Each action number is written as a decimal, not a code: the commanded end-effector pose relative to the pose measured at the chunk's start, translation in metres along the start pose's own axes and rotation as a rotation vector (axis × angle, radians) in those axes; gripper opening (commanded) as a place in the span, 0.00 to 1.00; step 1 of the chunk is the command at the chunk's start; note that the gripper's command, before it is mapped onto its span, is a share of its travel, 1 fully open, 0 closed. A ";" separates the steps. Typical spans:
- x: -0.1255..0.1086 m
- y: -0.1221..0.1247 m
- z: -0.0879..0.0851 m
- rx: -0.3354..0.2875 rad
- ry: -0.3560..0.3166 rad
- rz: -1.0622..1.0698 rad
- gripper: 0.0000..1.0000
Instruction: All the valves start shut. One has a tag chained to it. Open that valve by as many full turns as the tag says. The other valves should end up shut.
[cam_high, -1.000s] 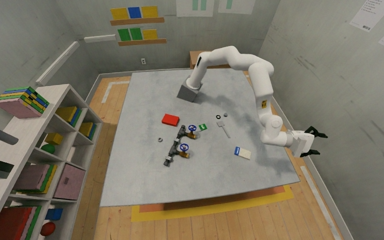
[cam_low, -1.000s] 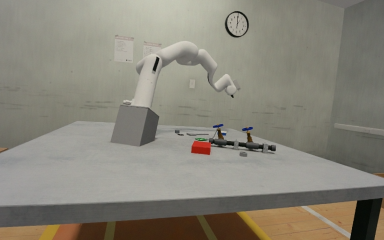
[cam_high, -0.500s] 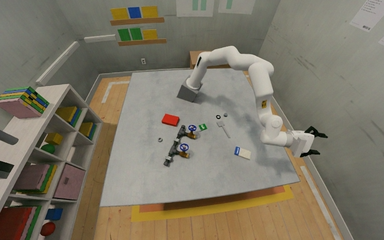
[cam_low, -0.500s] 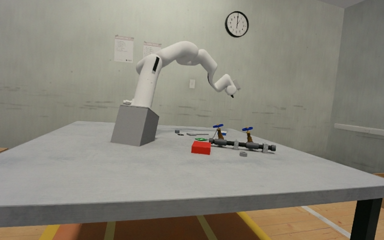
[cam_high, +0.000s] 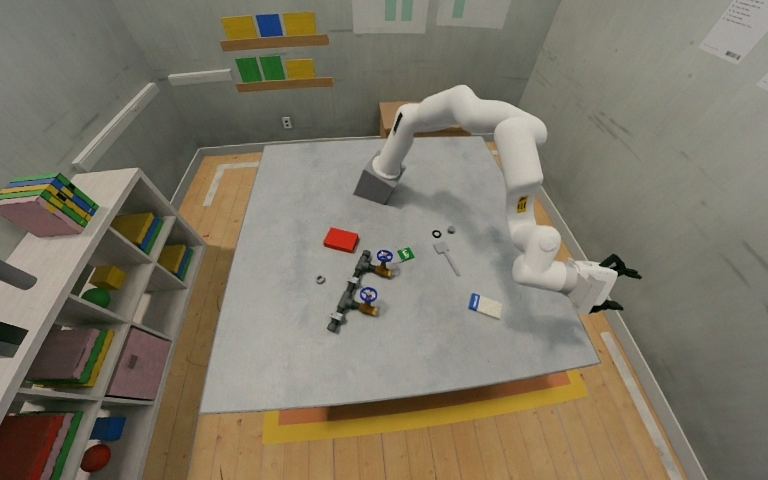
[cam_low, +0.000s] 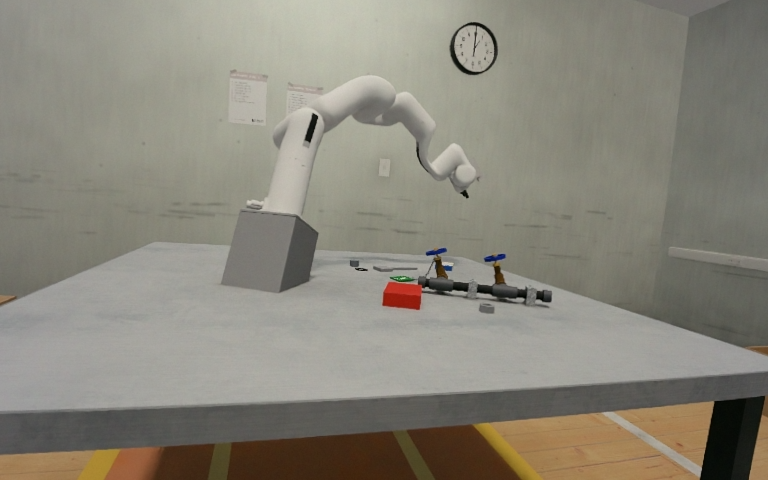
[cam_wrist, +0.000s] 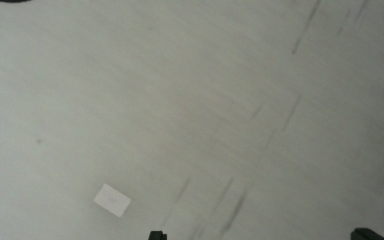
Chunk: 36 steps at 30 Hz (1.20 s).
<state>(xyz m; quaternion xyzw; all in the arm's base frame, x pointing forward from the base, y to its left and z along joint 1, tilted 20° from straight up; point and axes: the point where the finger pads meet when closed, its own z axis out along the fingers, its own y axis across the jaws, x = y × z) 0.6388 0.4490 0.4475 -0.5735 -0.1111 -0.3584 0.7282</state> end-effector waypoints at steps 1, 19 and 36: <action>-0.013 0.011 -0.037 -0.125 -0.090 0.021 1.00; -0.062 0.042 -0.173 -0.505 -0.308 0.099 1.00; -0.120 0.048 -0.323 -0.863 -0.467 0.163 1.00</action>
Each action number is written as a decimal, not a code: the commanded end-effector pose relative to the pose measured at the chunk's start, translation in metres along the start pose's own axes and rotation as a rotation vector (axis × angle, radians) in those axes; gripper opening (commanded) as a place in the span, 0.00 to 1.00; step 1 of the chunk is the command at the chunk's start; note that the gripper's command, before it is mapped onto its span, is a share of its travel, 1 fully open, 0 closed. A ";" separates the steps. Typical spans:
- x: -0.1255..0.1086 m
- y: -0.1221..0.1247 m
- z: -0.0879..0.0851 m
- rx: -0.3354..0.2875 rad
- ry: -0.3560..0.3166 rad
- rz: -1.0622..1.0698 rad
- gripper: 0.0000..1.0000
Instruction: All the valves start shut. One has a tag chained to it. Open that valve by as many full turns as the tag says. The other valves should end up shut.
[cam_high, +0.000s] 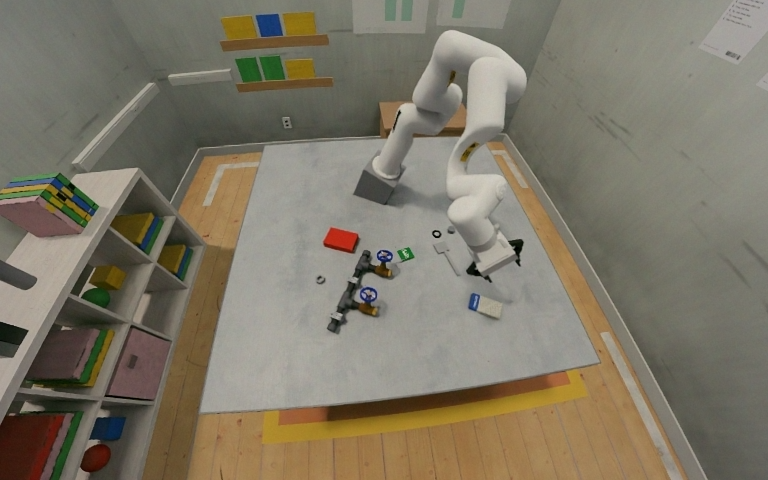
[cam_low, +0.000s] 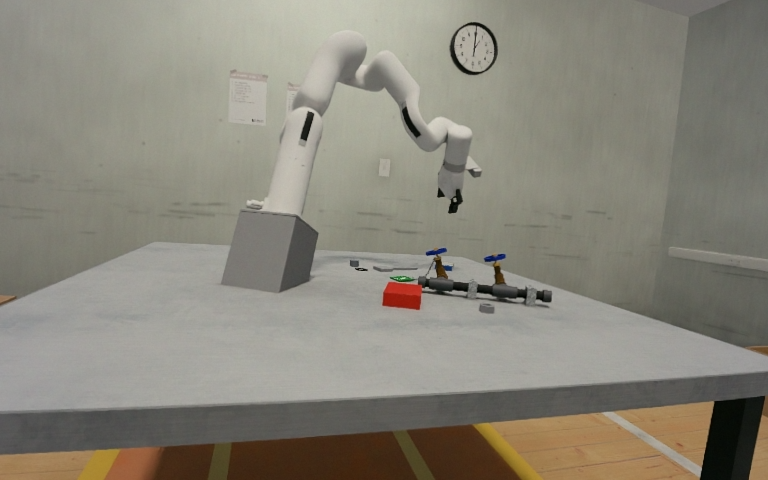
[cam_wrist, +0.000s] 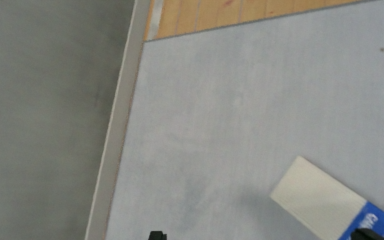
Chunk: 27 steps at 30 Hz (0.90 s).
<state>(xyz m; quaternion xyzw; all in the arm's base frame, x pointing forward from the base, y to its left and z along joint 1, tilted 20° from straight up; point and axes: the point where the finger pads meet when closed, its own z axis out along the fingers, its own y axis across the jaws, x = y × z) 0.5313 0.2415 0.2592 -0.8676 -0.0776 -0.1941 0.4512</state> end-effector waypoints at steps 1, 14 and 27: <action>-0.032 0.026 -0.027 -0.105 -0.041 0.020 1.00; -0.121 0.098 -0.087 -0.369 -0.143 0.069 1.00; -0.203 0.150 -0.135 -0.584 -0.219 0.093 1.00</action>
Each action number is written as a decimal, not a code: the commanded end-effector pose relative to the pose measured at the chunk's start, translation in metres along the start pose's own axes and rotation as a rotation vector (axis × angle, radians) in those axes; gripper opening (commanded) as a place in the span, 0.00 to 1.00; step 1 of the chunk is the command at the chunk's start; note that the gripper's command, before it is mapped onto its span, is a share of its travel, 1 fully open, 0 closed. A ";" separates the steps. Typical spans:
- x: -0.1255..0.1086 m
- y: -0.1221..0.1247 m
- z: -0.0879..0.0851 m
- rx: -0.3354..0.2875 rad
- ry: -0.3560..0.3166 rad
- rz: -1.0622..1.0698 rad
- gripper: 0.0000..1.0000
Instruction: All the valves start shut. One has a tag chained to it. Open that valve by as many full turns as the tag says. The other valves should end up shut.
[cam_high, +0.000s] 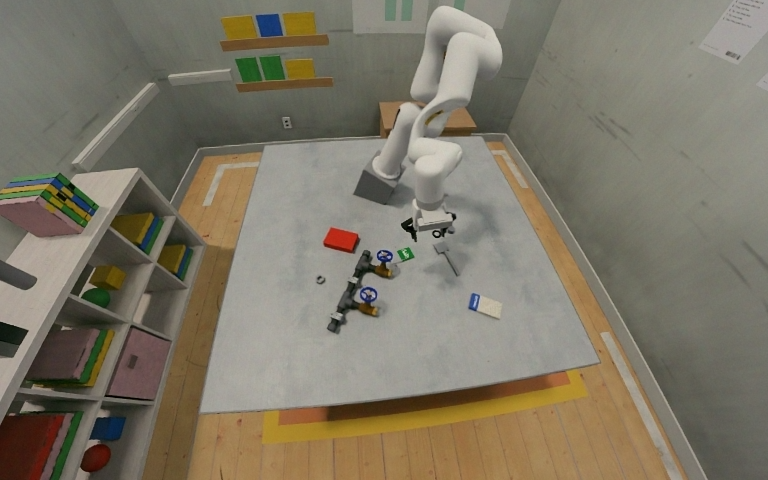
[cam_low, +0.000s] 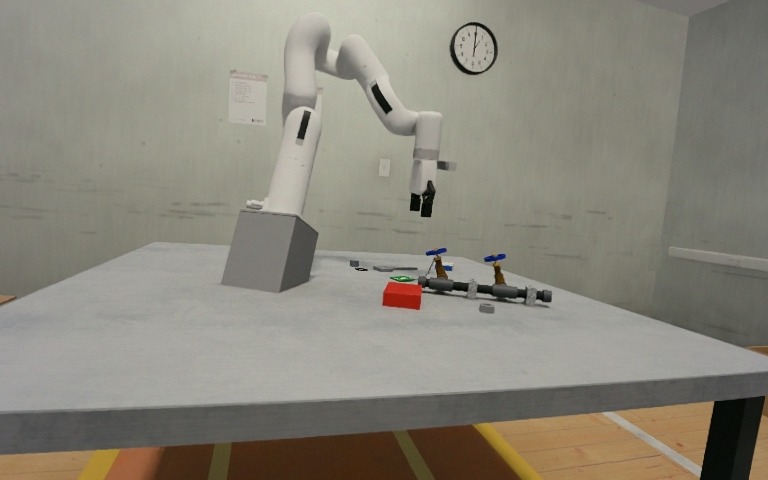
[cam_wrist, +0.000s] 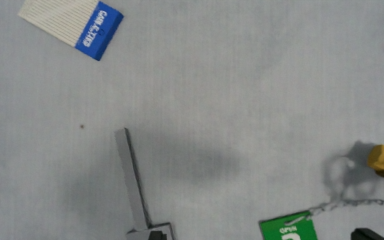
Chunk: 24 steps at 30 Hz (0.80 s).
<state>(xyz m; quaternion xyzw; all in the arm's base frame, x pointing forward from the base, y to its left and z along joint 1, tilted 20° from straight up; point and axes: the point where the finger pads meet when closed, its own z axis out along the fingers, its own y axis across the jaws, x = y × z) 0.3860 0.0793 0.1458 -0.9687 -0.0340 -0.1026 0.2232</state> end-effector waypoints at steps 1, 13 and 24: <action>-0.039 0.031 -0.006 -0.105 -0.026 0.012 1.00; -0.056 0.044 -0.006 -0.148 -0.039 0.015 1.00; -0.056 0.044 -0.006 -0.148 -0.039 0.015 1.00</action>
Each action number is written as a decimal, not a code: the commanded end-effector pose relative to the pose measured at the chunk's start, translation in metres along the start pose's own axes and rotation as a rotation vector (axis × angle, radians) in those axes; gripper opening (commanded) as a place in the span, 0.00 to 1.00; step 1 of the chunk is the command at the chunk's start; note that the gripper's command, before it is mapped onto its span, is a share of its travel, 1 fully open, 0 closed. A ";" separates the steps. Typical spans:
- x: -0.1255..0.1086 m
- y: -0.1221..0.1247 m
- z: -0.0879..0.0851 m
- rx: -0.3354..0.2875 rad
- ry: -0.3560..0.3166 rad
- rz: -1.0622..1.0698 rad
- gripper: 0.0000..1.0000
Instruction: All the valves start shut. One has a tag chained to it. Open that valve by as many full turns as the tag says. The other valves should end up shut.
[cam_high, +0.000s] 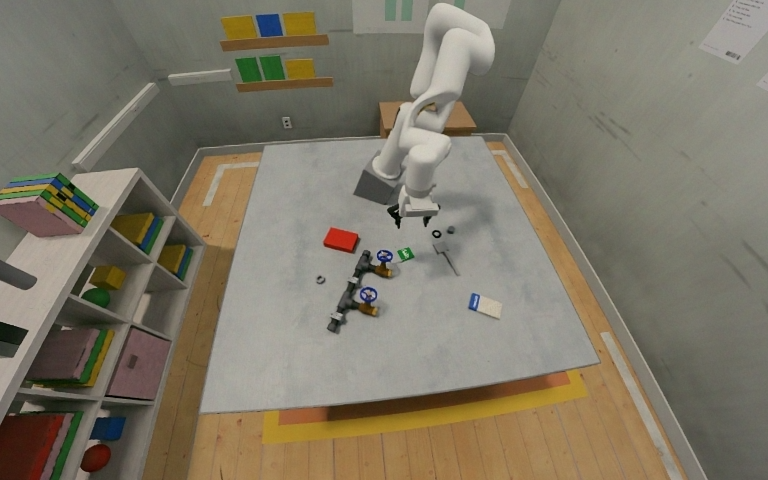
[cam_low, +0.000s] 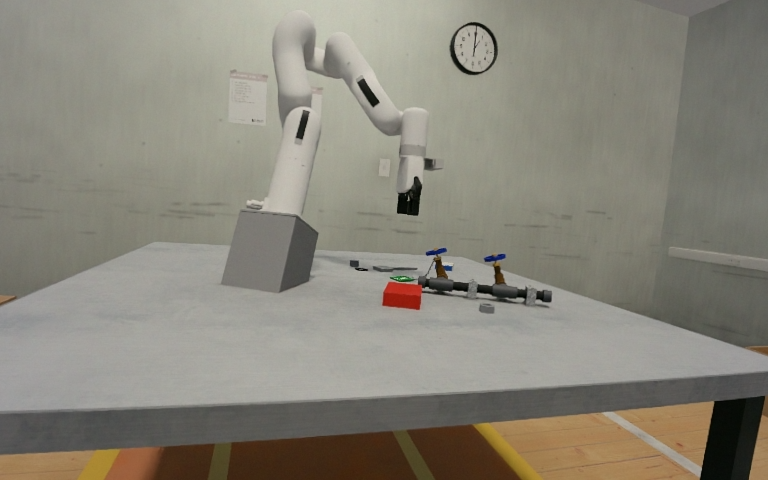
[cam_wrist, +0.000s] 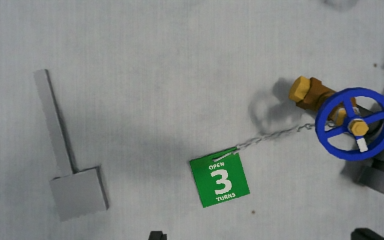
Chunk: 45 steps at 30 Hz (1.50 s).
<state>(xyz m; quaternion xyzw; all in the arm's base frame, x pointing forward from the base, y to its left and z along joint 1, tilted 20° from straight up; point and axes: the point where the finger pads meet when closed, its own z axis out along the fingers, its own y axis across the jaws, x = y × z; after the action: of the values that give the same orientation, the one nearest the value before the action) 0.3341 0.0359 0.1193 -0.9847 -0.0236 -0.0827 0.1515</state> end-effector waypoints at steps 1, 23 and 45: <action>0.001 0.000 -0.001 -0.001 0.003 -0.001 1.00; 0.001 0.000 -0.001 -0.001 0.003 -0.001 1.00; 0.007 0.013 0.004 0.012 0.047 0.199 1.00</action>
<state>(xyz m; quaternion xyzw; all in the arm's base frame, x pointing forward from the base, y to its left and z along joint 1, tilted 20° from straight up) 0.3352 0.0345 0.1186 -0.9845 -0.0098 -0.0838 0.1536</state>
